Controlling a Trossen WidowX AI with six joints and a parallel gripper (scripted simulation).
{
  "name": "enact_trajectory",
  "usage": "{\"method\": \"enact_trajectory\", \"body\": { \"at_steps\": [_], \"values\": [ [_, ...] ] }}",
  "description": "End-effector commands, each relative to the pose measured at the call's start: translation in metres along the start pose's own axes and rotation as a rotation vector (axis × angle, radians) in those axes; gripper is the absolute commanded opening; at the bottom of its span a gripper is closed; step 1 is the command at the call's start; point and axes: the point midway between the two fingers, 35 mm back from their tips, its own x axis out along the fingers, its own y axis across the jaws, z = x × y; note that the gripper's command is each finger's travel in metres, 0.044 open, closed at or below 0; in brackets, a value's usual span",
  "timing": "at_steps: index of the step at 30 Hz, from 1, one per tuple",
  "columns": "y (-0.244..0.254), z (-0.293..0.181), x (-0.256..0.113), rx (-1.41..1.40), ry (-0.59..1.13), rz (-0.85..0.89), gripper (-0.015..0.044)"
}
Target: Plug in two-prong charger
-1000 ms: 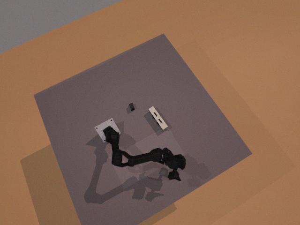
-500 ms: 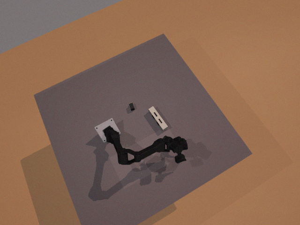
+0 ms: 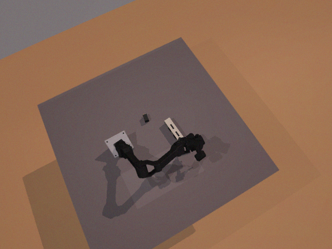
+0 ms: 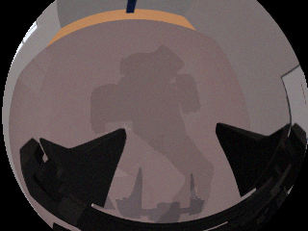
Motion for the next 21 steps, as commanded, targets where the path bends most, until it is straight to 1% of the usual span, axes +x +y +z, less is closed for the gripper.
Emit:
{"method": "enact_trajectory", "body": {
  "at_steps": [1,10,21],
  "values": [
    [0.032,0.008,-0.003,-0.054,-0.007,0.070,0.0440],
    [0.103,0.020,-0.025,-0.191,-0.025,0.219,0.0440],
    [0.179,0.019,-0.060,-0.415,-0.037,0.351,0.0440]
  ]
}}
